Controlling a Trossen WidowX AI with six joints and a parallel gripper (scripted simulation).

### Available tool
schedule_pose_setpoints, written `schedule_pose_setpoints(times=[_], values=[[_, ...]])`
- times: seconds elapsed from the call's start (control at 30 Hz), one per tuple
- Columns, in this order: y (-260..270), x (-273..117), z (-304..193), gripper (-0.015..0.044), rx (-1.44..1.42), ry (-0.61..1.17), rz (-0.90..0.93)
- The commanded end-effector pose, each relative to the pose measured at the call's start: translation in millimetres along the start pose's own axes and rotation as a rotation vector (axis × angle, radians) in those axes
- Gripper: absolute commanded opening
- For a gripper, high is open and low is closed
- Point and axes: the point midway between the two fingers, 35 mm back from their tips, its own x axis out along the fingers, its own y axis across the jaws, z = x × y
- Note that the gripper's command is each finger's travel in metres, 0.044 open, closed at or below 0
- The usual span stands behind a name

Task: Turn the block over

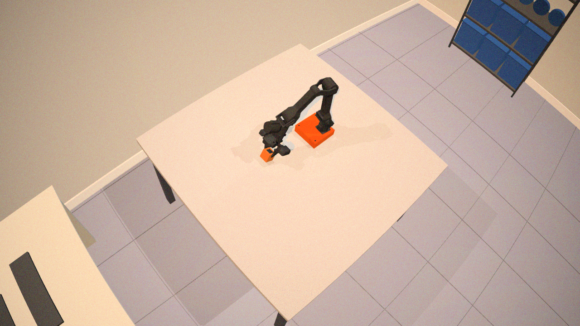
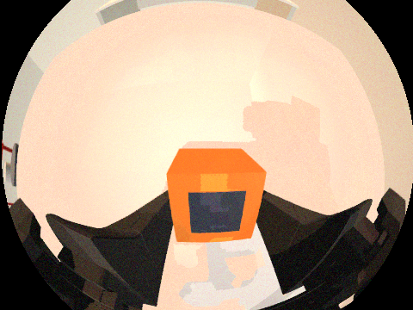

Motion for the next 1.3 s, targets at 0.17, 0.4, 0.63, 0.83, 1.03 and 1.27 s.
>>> schedule_pose_setpoints(times=[0.17, 0.4, 0.63, 0.83, 1.03, 1.27], values=[[-0.3, 3.6, 2.2, 0.0, -0.004, -0.072, 0.001], [-2.3, 19.5, 1.8, 0.0, 0.002, -0.18, 0.001], [-3.1, 28.9, -1.0, 0.0, 0.004, -0.287, 0.002], [-2.7, 31.7, -4.9, 0.0, 0.003, -0.378, 0.002], [-1.4, 29.7, -10.0, 0.0, 0.0, -0.468, 0.002], [0.6, 23.6, -15.3, 0.0, -0.006, -0.551, 0.003]])
